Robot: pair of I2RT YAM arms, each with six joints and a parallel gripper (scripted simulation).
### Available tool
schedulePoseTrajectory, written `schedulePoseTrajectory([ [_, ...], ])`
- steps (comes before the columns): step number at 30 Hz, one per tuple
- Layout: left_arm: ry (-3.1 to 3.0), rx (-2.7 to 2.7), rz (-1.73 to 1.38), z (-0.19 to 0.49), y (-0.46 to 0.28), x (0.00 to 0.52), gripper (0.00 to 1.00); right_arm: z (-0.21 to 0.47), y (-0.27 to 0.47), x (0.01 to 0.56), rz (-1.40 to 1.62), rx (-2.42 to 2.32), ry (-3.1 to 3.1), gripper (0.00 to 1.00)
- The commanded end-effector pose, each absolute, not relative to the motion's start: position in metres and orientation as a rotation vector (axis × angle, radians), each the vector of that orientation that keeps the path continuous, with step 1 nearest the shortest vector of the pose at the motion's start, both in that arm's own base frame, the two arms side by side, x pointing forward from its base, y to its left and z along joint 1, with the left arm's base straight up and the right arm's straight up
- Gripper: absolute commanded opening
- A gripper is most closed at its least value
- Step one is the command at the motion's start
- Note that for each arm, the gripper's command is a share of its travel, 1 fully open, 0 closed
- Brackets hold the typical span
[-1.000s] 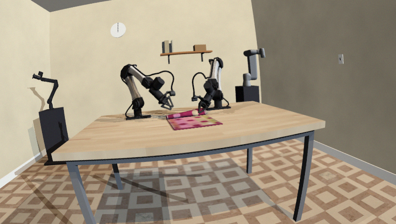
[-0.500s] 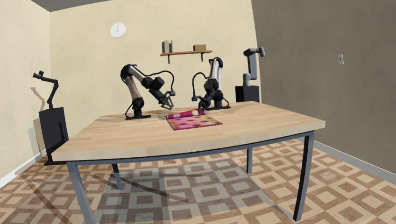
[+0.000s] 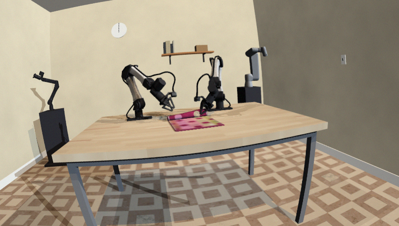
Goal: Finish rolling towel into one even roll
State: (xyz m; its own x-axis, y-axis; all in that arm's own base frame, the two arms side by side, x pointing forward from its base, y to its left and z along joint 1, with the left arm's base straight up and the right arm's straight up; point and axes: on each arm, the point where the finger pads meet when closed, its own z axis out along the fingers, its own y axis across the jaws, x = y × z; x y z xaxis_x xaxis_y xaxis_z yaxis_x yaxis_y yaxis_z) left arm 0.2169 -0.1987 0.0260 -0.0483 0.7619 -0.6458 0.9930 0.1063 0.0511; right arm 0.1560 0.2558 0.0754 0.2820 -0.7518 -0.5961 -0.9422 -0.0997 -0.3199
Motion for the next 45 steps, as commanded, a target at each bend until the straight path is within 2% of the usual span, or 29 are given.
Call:
schedulePoseTrajectory([
  [1,1.948,1.716,-0.721,0.027,-0.198,0.211,0.17,0.081,0.259,0.163,0.361,-1.879,1.502,0.98],
  [13,2.159,1.655,-1.128,0.031,-0.198,0.211,0.17,0.08,0.258,0.165,0.36,-1.876,1.504,0.98],
  [27,2.291,1.571,-1.443,0.033,-0.198,0.211,0.17,0.08,0.258,0.165,0.36,-1.876,1.504,0.98],
  [45,2.314,1.551,-1.505,0.022,-0.198,0.211,0.17,0.079,0.261,0.172,0.378,-1.909,1.468,0.98],
])
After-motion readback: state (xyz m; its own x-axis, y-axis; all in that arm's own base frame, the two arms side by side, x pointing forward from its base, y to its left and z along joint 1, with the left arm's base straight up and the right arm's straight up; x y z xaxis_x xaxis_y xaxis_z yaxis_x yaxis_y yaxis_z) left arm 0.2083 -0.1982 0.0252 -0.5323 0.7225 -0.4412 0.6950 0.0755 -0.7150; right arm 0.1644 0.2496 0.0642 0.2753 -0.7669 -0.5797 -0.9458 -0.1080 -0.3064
